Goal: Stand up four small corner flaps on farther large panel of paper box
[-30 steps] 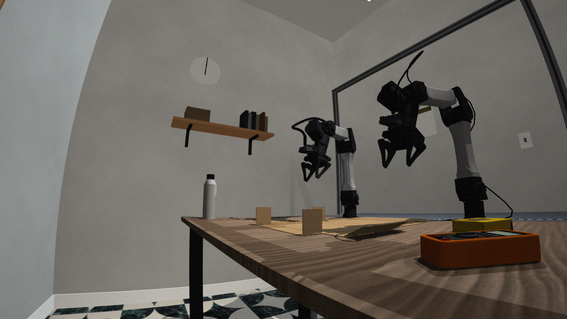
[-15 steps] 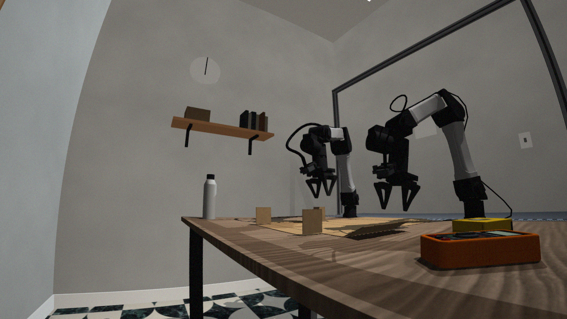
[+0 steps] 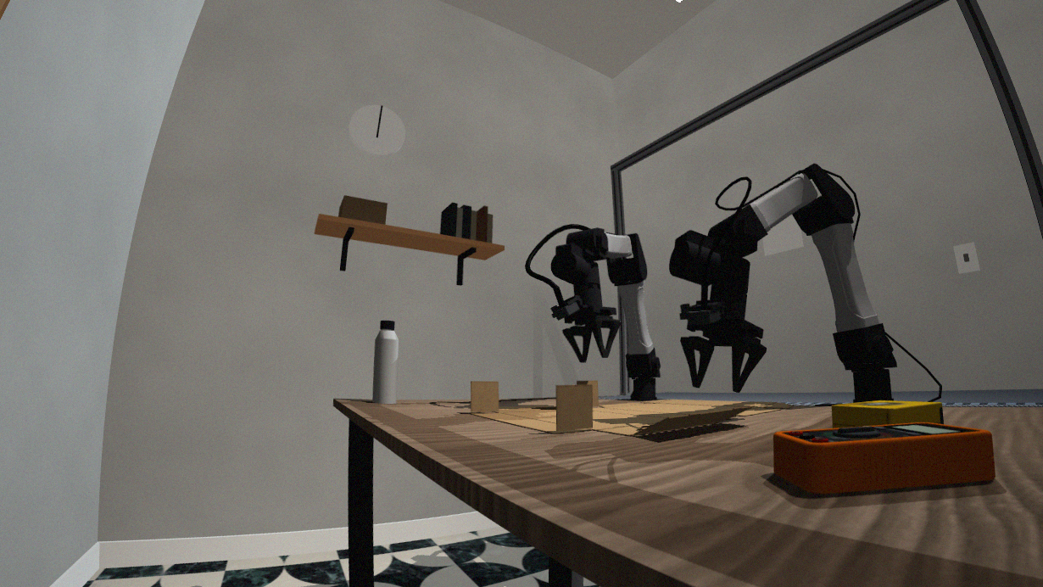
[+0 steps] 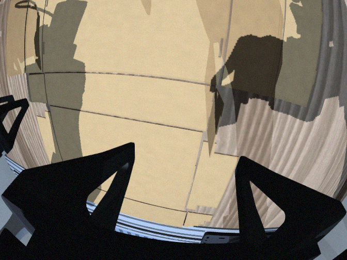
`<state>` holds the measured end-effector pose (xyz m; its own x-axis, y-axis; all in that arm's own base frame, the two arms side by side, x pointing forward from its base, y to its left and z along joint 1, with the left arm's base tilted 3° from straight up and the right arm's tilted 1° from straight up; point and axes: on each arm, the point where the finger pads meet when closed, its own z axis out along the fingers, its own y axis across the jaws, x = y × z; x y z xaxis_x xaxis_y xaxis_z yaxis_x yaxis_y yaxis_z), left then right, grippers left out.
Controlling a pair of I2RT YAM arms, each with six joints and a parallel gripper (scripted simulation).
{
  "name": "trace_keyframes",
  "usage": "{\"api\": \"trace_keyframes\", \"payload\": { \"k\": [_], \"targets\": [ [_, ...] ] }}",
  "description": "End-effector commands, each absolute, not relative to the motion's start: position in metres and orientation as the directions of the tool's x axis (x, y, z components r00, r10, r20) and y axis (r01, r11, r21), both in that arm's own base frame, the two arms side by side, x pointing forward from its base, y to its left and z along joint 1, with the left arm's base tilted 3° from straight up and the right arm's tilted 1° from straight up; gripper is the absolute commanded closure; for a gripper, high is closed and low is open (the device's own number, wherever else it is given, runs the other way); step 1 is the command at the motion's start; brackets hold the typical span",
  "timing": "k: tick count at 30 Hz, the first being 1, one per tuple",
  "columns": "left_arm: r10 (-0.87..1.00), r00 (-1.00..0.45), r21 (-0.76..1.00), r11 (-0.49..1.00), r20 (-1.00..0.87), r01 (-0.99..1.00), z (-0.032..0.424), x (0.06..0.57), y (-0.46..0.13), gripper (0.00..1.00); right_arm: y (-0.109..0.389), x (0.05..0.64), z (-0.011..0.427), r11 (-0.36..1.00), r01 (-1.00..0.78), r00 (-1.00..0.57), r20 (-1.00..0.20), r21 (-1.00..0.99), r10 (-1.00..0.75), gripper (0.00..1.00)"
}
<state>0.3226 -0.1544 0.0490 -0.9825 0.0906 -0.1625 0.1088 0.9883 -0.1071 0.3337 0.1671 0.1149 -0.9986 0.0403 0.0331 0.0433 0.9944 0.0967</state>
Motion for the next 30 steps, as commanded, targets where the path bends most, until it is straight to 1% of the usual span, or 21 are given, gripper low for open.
{"api": "trace_keyframes", "payload": {
  "k": [1,30],
  "targets": [
    [0.062,-0.958,-0.133,0.986,-0.281,0.103,0.0761,0.3502,-0.1572,0.24,0.1669,0.3394,0.1421,0.99,0.037,-0.999,-0.021,0.138,0.04,0.24],
    [0.072,-0.956,-0.136,0.984,-0.285,0.115,0.0832,0.3507,-0.1551,0.24,0.1645,0.3391,0.1467,0.99,0.038,-0.999,-0.021,0.137,0.041,0.24]
  ]
}}
